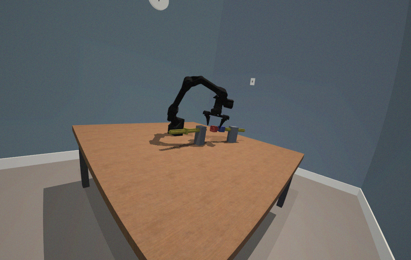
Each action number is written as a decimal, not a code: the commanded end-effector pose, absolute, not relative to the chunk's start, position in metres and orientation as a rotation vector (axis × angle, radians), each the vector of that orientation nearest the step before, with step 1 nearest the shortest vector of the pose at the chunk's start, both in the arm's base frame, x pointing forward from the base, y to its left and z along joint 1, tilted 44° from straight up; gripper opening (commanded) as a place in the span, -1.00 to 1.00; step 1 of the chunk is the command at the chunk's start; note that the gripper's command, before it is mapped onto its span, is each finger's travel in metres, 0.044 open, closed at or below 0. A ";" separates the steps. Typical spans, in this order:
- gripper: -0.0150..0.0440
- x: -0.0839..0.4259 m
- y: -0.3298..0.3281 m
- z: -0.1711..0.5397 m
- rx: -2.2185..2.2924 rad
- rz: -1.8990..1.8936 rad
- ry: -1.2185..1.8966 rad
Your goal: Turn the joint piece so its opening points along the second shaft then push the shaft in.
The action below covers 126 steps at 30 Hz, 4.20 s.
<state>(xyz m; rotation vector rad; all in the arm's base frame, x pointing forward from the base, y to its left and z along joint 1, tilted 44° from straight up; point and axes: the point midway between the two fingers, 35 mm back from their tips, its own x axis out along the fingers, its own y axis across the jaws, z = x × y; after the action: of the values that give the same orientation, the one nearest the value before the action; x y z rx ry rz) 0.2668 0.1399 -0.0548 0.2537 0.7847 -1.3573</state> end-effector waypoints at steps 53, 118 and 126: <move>1.00 0.268 0.178 0.036 -0.093 -0.852 1.362; 1.00 0.292 -0.005 0.146 0.393 -1.036 1.214; 1.00 0.282 -0.051 0.189 0.124 -0.947 1.311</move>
<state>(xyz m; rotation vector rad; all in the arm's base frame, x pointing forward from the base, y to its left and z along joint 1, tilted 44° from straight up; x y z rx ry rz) 0.2879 -0.0313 0.1670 0.2362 1.2793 -0.9870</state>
